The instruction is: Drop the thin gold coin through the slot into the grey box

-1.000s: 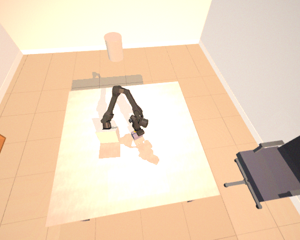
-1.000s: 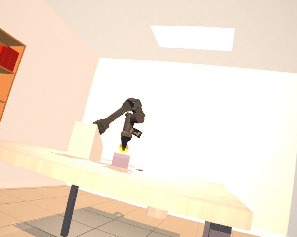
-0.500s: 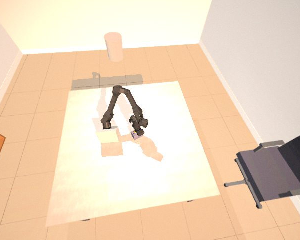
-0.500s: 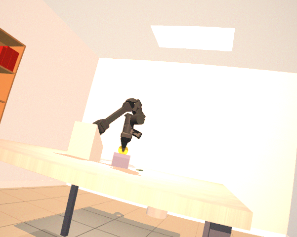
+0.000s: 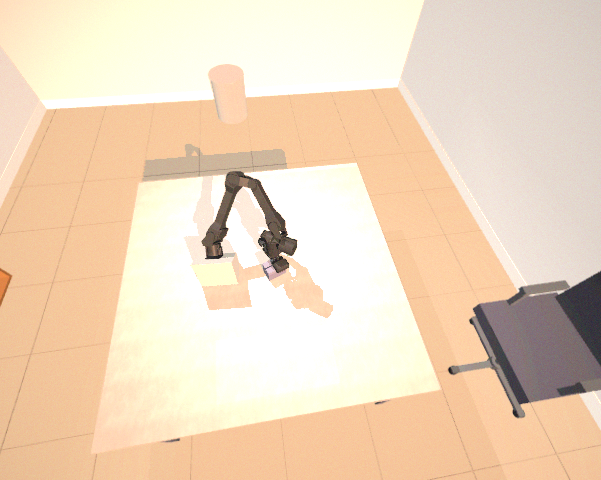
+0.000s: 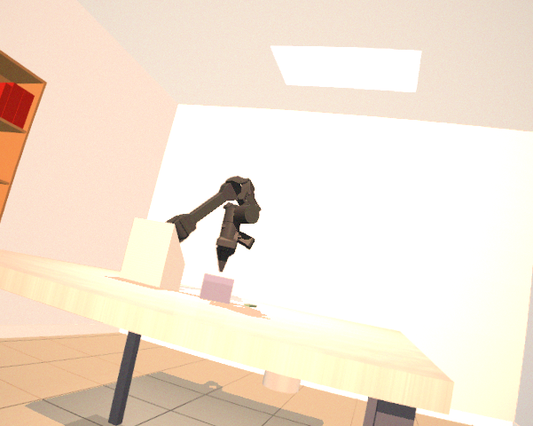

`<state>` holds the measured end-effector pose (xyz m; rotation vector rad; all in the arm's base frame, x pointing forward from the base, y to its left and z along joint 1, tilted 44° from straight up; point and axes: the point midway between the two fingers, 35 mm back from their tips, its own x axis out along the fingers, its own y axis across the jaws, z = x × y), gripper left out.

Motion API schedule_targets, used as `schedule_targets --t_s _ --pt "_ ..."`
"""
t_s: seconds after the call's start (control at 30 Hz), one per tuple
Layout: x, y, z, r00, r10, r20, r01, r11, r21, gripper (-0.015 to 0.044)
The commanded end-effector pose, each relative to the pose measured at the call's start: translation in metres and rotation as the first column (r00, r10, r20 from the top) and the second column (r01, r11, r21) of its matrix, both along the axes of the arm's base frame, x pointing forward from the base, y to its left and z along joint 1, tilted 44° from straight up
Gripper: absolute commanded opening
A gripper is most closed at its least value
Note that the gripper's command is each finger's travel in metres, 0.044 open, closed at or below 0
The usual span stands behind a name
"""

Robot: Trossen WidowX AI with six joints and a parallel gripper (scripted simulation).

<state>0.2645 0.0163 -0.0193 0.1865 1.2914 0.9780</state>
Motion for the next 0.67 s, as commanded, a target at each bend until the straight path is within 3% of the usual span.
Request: schedule_targets --t_s 0.0,0.13,0.23,0.63 --pt "0.002 -0.009 0.008 1.0 0.0 0.006 0.0 1.0 -0.004 0.0266" --pt "0.002 -0.014 0.013 1.0 0.0 0.005 0.0 1.0 -0.004 0.0371" --pt "0.0 -0.036 0.039 1.0 -0.001 -0.002 0.001 1.0 0.002 0.044" --pt "-0.001 -0.038 0.041 1.0 -0.001 -0.002 0.001 1.0 0.003 0.044"
